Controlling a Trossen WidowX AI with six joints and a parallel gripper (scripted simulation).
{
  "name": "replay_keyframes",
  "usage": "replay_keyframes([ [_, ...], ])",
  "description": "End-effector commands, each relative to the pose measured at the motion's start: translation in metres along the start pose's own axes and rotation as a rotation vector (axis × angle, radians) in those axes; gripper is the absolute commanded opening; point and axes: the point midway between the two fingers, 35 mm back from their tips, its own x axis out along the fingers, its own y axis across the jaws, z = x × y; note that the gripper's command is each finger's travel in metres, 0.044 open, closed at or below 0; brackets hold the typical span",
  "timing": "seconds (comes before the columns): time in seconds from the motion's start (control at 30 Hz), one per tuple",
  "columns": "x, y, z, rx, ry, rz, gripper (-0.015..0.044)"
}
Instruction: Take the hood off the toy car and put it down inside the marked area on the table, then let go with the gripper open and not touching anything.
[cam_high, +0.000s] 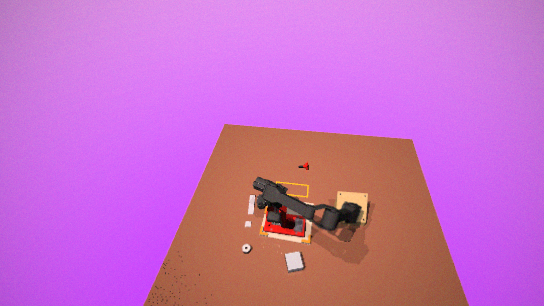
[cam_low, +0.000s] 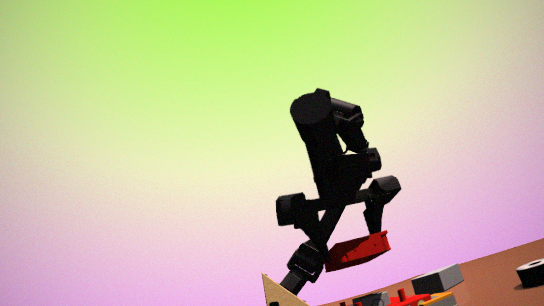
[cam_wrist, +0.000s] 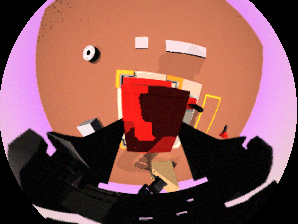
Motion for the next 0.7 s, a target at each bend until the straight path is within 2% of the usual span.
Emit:
replay_keyframes([
  [0.0, -0.002, -0.029, 0.000, 0.017, -0.012, -0.013, 0.0000],
  [0.67, -0.011, -0.166, -0.027, 0.013, -0.002, -0.032, 0.0000],
])
